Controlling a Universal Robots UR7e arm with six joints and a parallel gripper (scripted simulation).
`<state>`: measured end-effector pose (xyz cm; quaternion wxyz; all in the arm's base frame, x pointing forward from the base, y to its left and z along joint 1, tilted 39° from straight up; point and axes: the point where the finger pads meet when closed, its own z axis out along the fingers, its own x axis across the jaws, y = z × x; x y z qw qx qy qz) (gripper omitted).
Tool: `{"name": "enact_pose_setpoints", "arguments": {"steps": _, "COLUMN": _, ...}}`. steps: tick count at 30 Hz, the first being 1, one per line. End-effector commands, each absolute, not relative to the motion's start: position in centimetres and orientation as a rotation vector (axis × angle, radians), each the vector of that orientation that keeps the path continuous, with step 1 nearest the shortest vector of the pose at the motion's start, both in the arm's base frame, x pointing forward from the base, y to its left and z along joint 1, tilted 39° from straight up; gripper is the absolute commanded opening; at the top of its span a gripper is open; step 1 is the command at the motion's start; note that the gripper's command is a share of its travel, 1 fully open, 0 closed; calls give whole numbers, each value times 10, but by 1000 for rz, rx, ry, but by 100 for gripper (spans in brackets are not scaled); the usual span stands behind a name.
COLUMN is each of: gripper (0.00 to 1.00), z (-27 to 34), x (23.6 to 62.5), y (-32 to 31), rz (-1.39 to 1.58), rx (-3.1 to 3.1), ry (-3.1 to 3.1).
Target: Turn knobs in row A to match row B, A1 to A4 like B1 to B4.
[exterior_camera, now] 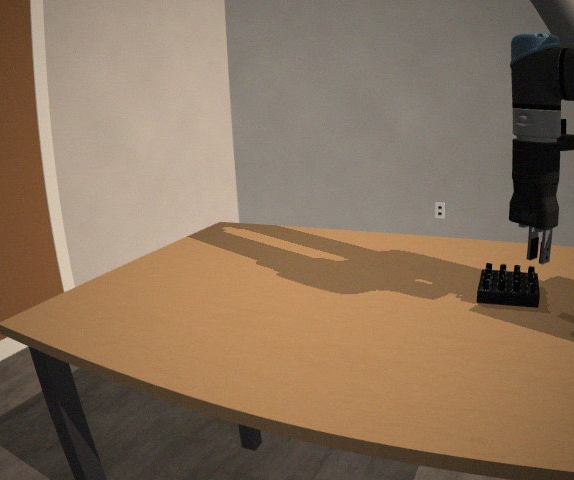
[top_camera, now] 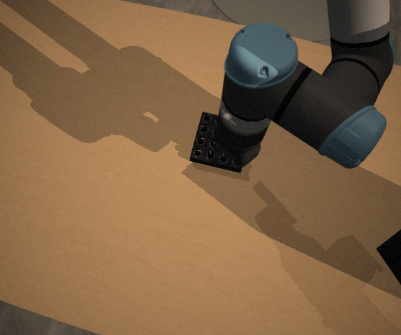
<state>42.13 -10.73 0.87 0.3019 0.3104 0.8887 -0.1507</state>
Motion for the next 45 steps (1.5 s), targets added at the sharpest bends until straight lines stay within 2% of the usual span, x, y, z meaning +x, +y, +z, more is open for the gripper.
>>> {"name": "enact_pose_setpoints", "arguments": {"steps": 1, "gripper": 46, "z": 10, "x": 420, "y": -107, "rz": -340, "rx": 1003, "ry": 2276}}
{"name": "enact_pose_setpoints", "arguments": {"steps": 25, "gripper": 46, "z": 17, "x": 420, "y": -98, "rz": -37, "rx": 1704, "ry": 1769}}
{"name": "enact_pose_setpoints", "arguments": {"steps": 45, "gripper": 46, "z": 18, "x": 421, "y": -96, "rz": 14, "rx": 1803, "ry": 1667}}
